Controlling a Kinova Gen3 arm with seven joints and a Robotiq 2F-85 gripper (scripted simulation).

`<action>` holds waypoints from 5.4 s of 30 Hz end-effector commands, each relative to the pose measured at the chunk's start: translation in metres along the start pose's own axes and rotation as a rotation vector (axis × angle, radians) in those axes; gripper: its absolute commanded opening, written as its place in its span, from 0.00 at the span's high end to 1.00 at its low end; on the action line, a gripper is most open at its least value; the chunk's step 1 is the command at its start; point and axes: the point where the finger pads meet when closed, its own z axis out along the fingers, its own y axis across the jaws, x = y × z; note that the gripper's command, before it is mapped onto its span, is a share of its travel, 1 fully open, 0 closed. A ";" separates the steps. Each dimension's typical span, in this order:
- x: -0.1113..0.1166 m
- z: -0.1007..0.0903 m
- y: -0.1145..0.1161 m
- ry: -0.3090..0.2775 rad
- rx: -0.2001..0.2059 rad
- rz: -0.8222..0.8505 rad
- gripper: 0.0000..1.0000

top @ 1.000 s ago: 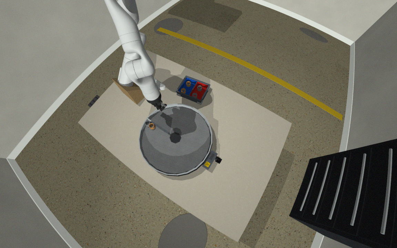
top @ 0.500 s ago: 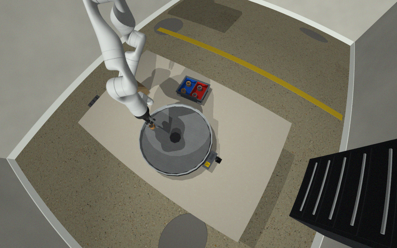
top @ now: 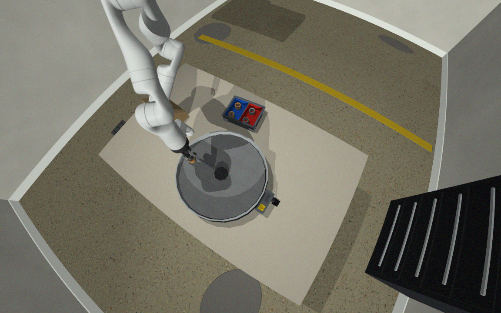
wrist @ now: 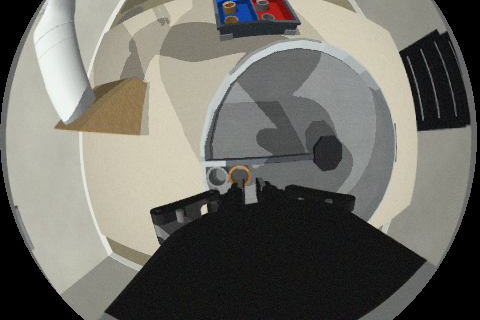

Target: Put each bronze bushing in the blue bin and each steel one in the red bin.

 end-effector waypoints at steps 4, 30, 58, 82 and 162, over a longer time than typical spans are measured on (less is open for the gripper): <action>0.002 0.008 -0.001 0.007 0.005 -0.001 0.86; 0.002 0.037 -0.001 0.006 0.005 0.000 0.86; 0.002 0.057 -0.002 0.007 0.005 0.000 0.86; 0.002 0.061 -0.001 0.006 0.004 -0.001 1.00; 0.002 0.052 -0.001 0.007 0.006 0.000 1.00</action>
